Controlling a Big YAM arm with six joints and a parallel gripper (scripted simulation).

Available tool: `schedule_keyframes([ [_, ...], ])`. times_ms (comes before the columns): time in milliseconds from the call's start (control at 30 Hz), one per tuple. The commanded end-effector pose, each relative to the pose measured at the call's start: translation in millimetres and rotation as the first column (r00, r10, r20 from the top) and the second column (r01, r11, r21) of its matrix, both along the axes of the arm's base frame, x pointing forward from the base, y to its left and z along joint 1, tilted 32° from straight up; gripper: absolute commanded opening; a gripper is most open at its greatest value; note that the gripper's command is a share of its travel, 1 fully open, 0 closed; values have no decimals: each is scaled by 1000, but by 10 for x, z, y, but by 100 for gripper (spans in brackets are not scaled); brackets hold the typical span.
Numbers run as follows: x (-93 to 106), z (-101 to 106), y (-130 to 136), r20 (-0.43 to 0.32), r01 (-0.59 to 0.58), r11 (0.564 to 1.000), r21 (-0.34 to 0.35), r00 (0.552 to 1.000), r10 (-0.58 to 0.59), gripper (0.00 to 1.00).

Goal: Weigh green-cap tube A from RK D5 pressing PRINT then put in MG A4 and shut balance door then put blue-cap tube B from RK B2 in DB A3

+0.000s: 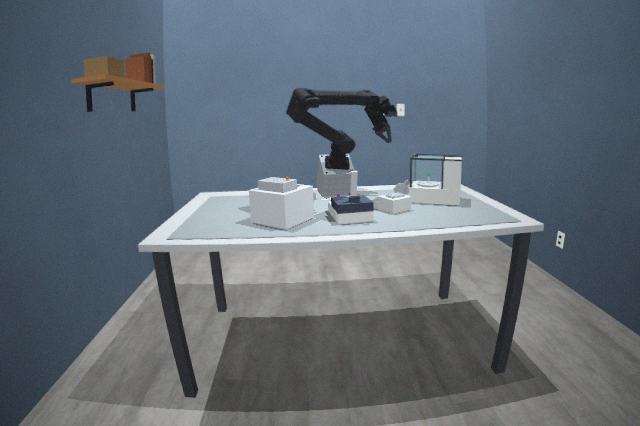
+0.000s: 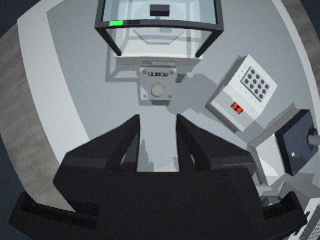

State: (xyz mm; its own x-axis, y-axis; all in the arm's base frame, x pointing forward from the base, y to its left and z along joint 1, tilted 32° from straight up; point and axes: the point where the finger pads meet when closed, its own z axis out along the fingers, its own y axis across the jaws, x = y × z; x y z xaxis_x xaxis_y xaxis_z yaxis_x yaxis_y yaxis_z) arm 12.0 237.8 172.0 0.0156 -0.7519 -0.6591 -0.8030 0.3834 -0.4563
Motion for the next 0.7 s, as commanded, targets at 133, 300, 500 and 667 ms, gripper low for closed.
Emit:
schedule_keyframes([
  [133, -63, 145, 67, -25, 13, 999, 39, 1000, -12, 30],
  [300, -63, 145, 67, -25, 13, 999, 39, 1000, -12, 30],
  [500, -63, 145, 67, -25, 13, 999, 39, 1000, -12, 30],
  [667, -63, 145, 67, -25, 13, 999, 39, 1000, -12, 30],
])
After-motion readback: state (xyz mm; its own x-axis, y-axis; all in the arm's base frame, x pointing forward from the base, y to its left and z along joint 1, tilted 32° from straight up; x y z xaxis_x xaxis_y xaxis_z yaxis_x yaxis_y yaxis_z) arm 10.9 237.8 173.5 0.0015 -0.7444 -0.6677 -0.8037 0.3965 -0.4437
